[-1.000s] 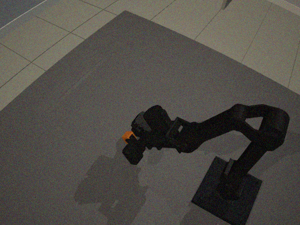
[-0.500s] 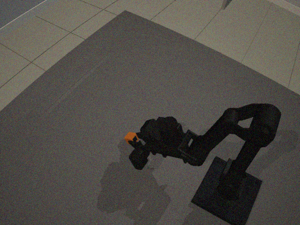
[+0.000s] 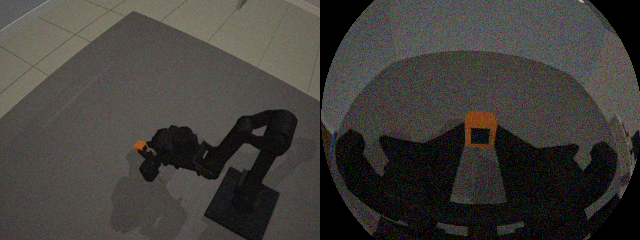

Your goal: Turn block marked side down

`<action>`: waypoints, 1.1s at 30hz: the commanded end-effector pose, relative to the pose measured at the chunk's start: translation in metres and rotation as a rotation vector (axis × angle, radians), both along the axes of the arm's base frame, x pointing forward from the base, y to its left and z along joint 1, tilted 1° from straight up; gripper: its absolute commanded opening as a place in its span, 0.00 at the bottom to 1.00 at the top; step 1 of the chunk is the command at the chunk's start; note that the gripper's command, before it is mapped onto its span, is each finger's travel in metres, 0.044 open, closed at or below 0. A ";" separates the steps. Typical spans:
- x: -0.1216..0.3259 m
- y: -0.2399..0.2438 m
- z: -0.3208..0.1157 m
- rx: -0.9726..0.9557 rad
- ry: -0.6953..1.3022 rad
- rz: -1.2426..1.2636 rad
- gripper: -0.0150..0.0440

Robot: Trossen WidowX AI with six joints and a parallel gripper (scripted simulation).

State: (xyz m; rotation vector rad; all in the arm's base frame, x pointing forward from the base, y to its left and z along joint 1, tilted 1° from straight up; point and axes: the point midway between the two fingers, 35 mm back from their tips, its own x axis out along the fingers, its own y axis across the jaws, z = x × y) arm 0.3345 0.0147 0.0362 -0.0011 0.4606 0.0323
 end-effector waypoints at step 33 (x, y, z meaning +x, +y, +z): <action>-0.001 -0.001 -0.001 -0.009 0.000 -0.001 1.00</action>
